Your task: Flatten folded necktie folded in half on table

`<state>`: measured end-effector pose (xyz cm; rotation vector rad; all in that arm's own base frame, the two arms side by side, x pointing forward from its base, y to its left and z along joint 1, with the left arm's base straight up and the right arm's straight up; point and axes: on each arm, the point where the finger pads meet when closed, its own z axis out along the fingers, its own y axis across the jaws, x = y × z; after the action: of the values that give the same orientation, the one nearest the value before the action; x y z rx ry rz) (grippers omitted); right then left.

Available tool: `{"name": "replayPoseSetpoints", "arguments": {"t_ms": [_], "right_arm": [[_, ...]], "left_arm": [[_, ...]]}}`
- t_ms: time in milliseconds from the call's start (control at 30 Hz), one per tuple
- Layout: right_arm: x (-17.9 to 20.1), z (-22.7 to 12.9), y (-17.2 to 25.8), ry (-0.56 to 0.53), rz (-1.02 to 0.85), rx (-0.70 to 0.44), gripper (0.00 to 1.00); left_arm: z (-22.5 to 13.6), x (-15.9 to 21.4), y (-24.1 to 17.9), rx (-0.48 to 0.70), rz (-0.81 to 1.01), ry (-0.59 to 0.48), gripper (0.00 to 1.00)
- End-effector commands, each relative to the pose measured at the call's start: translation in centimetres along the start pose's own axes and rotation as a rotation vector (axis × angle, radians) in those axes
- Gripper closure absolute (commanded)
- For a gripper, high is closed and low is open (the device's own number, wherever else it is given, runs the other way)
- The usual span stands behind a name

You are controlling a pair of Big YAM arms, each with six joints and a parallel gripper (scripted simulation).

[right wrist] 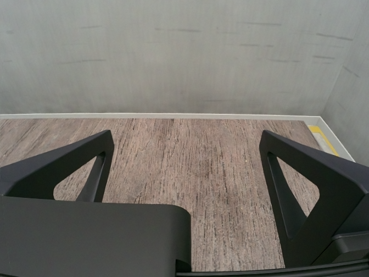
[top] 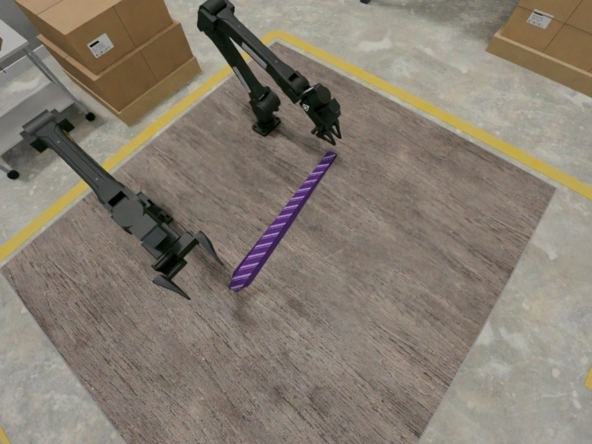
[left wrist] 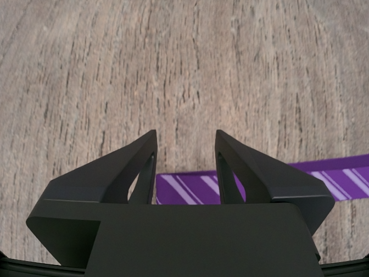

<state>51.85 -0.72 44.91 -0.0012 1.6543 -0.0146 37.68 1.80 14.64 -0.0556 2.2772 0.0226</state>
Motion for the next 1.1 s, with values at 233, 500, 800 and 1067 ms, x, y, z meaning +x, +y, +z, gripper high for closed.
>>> {"name": "replayPoseSetpoints", "arguments": {"t_ms": [233, 500, 800, 1067], "right_arm": [[-3.2, -0.1, 0.7, -0.063, 0.011, -0.009, 0.0], [-3.2, -0.1, 0.7, -0.063, 0.011, -0.009, 0.0], [-3.2, -0.1, 0.7, -0.063, 0.011, -0.009, 0.0], [-3.2, -0.1, 0.7, -0.063, 0.011, -0.009, 0.0]], "left_arm": [[-2.0, -7.9, -0.5, 0.006, -0.001, -0.146, 0.56], [-2.4, -9.3, -0.6, 0.008, 0.0, -0.174, 0.54], [-2.9, -10.7, -0.7, 0.01, 0.001, -0.202, 0.52], [-3.1, -11.4, -0.8, 0.011, 0.002, -0.216, 0.51]]}}
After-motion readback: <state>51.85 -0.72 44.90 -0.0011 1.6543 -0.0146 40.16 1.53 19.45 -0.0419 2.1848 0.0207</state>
